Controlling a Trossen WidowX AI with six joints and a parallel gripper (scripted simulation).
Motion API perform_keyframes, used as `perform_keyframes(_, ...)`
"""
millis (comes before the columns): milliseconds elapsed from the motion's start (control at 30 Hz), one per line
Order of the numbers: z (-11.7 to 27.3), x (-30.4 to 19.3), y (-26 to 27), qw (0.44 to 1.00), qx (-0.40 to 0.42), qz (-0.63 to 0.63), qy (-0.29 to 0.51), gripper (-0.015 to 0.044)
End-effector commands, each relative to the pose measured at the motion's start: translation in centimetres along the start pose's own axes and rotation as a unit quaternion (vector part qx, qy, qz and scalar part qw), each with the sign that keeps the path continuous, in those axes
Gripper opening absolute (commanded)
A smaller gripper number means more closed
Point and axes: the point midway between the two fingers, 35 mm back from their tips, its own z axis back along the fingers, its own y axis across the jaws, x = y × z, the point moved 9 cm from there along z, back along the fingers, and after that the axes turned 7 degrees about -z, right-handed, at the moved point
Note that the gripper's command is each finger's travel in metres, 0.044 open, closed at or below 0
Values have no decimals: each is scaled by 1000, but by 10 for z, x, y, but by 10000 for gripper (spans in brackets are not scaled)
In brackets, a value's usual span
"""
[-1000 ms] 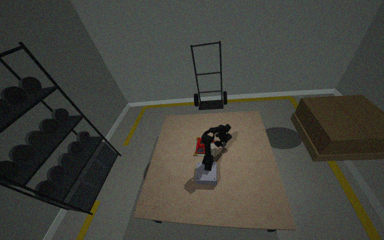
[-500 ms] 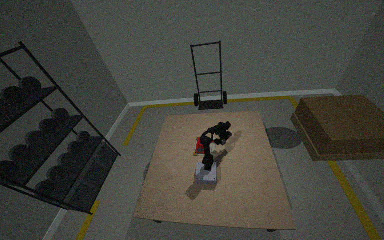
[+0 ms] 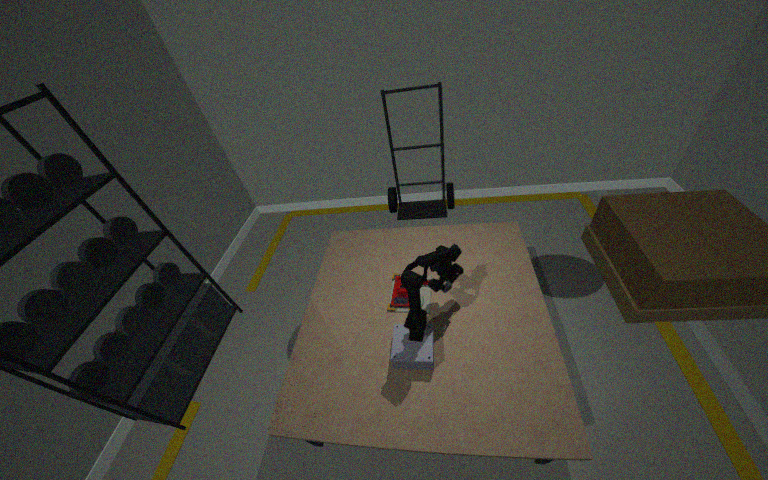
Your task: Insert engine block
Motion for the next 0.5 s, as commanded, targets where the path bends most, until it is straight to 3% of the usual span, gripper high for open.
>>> perform_keyframes(0, 1, 4, -1, 1000, -1, -1, 15, 0)
perform_keyframes(467, -11, 51, 4, 978, -15, -5, 208, 0)
